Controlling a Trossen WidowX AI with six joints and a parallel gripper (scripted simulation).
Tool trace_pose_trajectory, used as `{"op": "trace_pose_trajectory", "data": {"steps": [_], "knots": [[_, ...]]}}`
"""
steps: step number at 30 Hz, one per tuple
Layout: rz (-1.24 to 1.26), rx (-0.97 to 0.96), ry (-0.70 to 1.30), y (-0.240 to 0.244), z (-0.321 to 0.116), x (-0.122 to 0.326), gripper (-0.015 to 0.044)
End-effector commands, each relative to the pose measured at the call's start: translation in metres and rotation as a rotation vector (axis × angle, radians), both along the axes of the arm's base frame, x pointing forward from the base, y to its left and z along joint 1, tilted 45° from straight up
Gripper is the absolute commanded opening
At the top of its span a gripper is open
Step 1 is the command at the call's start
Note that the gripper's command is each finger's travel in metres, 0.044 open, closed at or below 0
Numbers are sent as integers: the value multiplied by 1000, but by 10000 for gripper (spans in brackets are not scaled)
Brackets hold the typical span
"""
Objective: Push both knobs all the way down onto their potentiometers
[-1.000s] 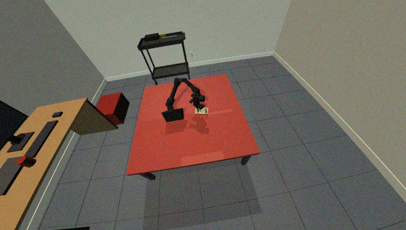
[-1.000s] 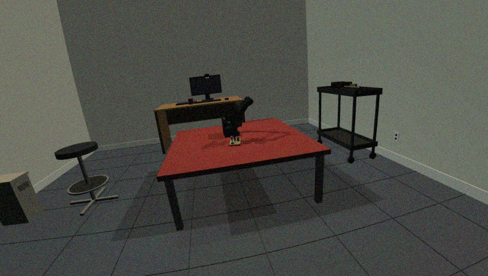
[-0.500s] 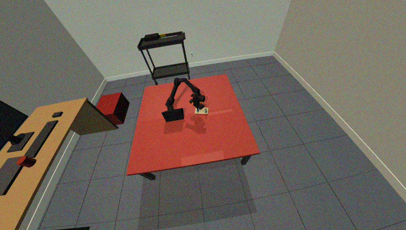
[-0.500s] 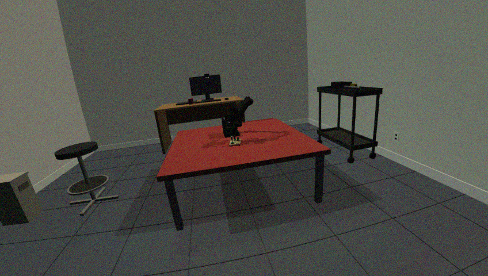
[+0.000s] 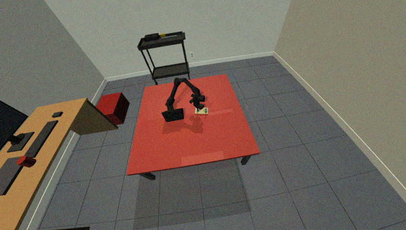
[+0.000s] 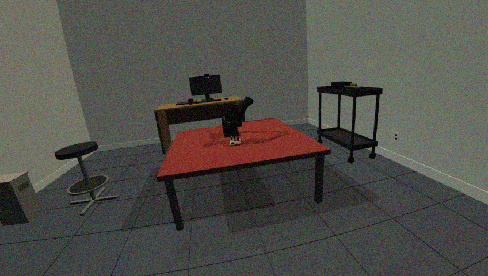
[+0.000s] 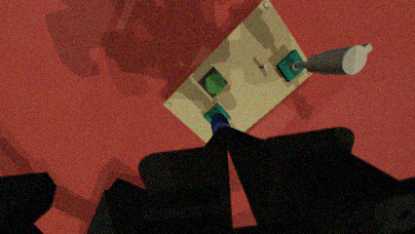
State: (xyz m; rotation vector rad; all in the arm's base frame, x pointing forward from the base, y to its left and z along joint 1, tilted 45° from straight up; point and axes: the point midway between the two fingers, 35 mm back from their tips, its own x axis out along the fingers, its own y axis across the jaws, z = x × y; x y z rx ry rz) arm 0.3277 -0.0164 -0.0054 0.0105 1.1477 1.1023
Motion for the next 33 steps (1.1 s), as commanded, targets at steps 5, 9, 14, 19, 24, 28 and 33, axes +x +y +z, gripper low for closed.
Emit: {"op": "trace_pose_trajectory", "data": {"steps": [5, 9, 14, 19, 24, 28, 33], "knots": [[12, 2, 1, 8, -5, 0, 0], [12, 2, 1, 8, -5, 0, 0], [12, 2, 1, 8, -5, 0, 0], [12, 2, 1, 9, -6, 0, 0], [12, 2, 1, 9, -6, 0, 0], [12, 2, 1, 9, -6, 0, 0], [12, 2, 1, 10, -7, 0, 0]]}}
